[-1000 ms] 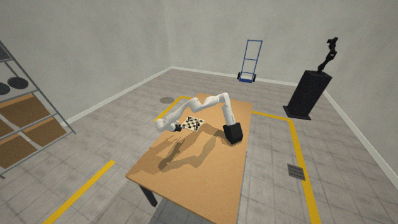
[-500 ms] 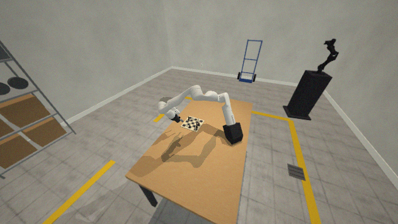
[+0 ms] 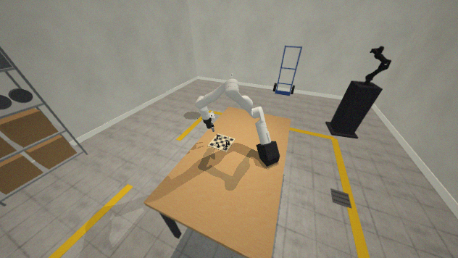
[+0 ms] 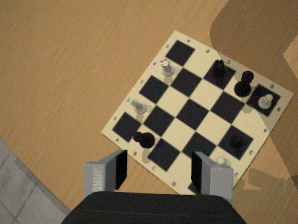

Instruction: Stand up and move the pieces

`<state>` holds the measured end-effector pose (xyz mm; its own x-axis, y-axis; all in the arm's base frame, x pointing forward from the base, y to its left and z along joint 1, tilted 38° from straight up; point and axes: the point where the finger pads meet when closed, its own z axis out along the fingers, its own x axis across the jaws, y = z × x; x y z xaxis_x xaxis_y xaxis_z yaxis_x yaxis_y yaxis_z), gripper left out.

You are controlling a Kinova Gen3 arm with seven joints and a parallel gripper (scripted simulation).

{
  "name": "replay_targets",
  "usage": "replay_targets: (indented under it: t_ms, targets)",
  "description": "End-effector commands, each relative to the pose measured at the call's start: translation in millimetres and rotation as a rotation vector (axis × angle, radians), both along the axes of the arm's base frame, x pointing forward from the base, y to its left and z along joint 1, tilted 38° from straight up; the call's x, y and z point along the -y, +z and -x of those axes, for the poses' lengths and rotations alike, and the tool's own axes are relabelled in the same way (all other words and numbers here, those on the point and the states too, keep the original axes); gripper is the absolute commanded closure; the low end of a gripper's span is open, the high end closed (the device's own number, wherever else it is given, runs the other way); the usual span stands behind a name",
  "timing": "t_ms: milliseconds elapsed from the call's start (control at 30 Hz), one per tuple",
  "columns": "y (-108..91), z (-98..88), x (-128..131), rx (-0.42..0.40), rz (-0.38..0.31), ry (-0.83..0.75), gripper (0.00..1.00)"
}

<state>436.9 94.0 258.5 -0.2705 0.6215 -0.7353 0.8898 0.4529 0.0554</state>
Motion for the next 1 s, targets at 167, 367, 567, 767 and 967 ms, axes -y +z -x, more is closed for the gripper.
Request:
replay_targets:
  t_ms: [167, 367, 567, 767, 967]
  targets:
    - [2.2, 44.9, 56, 0.172, -0.251, -0.115, 0.0]
    - [-6.6, 63.2, 80, 0.237, -0.338, -0.185, 0.0]
    - [-21.2, 86.6, 104, 0.3, -0.425, -0.269, 0.0]
    - [-29.6, 98.9, 115, 0.326, -0.463, -0.311, 0.0]
    - [-33.1, 103.9, 119, 0.335, -0.477, -0.328, 0.0]
